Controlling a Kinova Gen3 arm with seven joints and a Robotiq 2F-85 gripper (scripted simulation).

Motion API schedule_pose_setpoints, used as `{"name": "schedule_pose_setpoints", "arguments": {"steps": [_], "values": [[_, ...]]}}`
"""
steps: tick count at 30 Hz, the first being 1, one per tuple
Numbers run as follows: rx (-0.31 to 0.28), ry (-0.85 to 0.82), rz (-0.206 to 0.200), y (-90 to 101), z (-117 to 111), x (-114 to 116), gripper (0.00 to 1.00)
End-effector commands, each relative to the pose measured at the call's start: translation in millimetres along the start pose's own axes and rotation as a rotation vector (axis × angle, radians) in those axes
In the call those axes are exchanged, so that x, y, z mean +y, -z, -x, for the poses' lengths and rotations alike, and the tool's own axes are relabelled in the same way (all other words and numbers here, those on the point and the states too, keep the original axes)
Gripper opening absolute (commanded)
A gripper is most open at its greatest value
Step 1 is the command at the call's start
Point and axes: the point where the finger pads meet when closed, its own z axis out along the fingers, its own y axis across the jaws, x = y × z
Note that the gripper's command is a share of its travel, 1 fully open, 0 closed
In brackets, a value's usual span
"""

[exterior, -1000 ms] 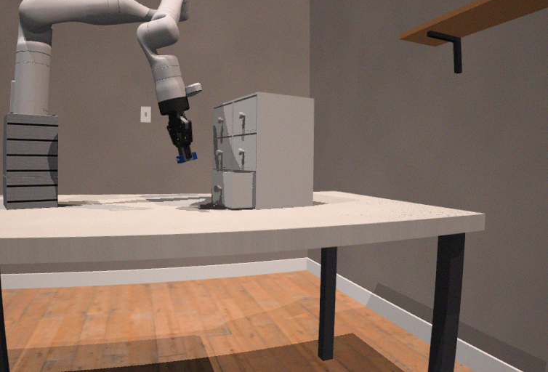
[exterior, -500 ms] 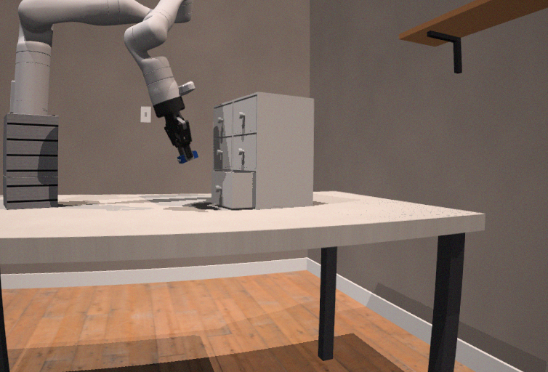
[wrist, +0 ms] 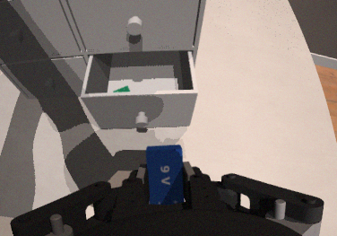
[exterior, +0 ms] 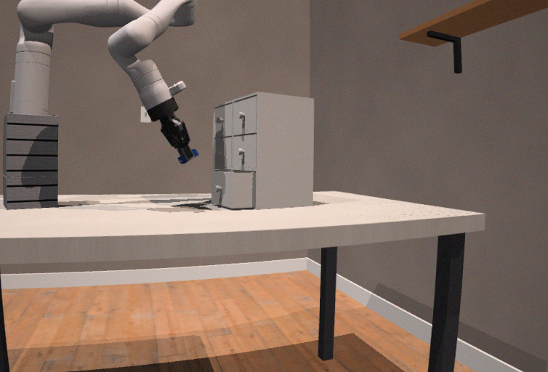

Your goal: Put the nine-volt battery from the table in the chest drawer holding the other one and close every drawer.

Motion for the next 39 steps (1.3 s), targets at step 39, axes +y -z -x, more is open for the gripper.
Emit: {"name": "schedule_pose_setpoints", "arguments": {"steps": [39], "values": [[0.371,-0.016,0.008,0.8,13.1,3.6,0.23]]}}
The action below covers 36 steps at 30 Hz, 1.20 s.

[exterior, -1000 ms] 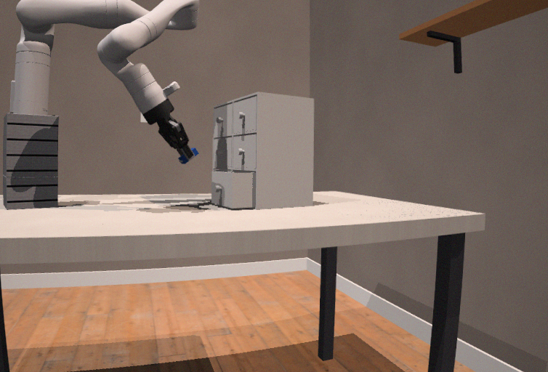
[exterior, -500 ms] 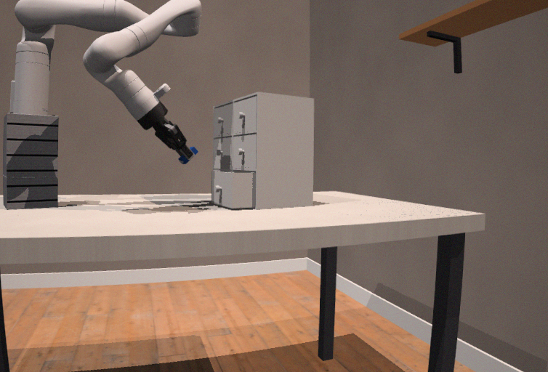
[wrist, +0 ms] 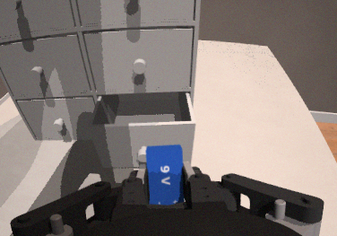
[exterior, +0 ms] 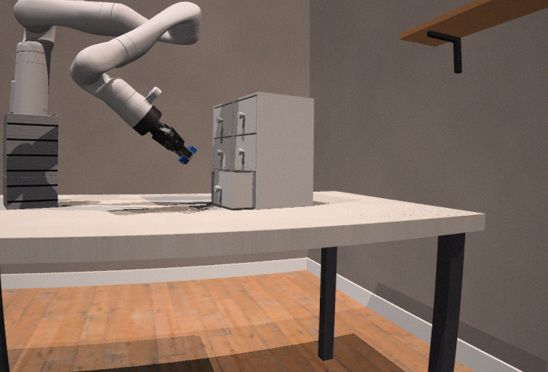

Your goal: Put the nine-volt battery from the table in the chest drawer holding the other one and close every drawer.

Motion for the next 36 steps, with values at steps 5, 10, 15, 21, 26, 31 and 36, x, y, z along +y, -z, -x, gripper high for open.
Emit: {"name": "schedule_pose_setpoints", "arguments": {"steps": [5,10,15,21,26,31,36], "values": [[0.040,-0.014,0.007,2.5,10.2,3.5,0.23],[0.078,-0.014,0.008,2.6,10.5,3.5,0.23],[0.123,-0.013,0.008,2.8,11.0,3.5,0.23],[0.173,-0.013,0.008,2.9,11.4,3.5,0.23],[0.195,-0.013,0.008,3.0,11.6,3.5,0.23],[0.229,-0.013,0.009,3.2,12.0,3.5,0.23],[0.259,-0.013,0.009,3.2,12.2,3.5,0.23]]}}
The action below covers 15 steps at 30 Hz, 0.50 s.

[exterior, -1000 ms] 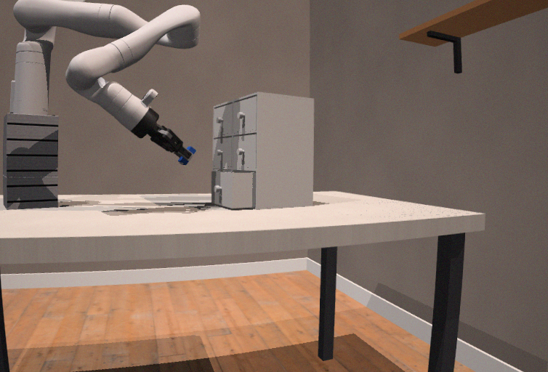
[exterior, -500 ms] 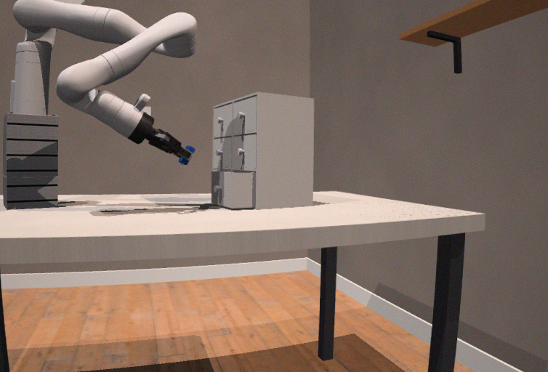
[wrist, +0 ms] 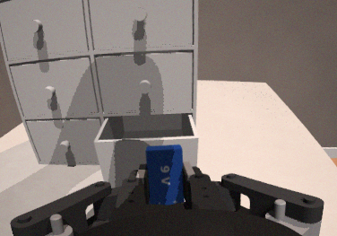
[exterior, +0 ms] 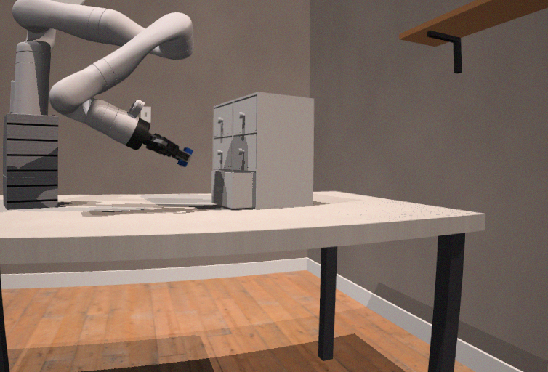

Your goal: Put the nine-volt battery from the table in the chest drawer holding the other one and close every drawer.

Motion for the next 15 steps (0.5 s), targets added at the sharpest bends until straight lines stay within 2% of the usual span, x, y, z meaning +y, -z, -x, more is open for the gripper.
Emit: {"name": "schedule_pose_setpoints", "arguments": {"steps": [1,15], "values": [[0.016,-0.008,0.016,3.1,1.2,7.0,0.23],[0.061,-0.008,0.017,3.4,1.6,7.0,0.23]]}}
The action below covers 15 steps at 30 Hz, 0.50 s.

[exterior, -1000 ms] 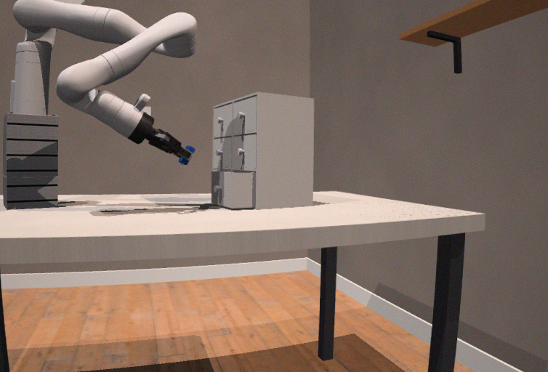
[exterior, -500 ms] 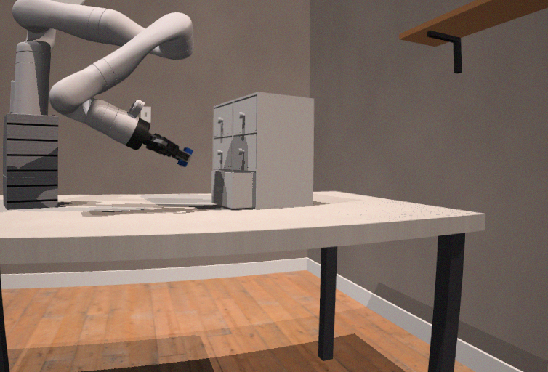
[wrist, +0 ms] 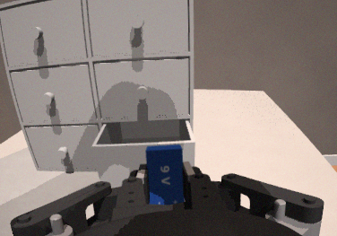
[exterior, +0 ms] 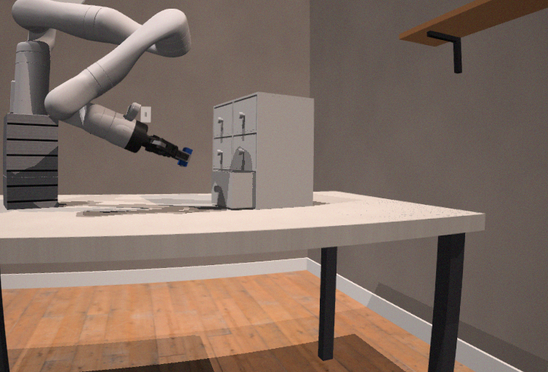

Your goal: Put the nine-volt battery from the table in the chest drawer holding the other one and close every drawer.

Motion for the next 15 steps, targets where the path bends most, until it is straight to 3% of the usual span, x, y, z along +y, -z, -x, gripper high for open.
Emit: {"name": "schedule_pose_setpoints", "arguments": {"steps": [1,15], "values": [[0.008,-0.003,0.009,1.7,0.5,3.7,0.23],[0.021,-0.003,0.009,1.9,0.6,3.7,0.23]]}}
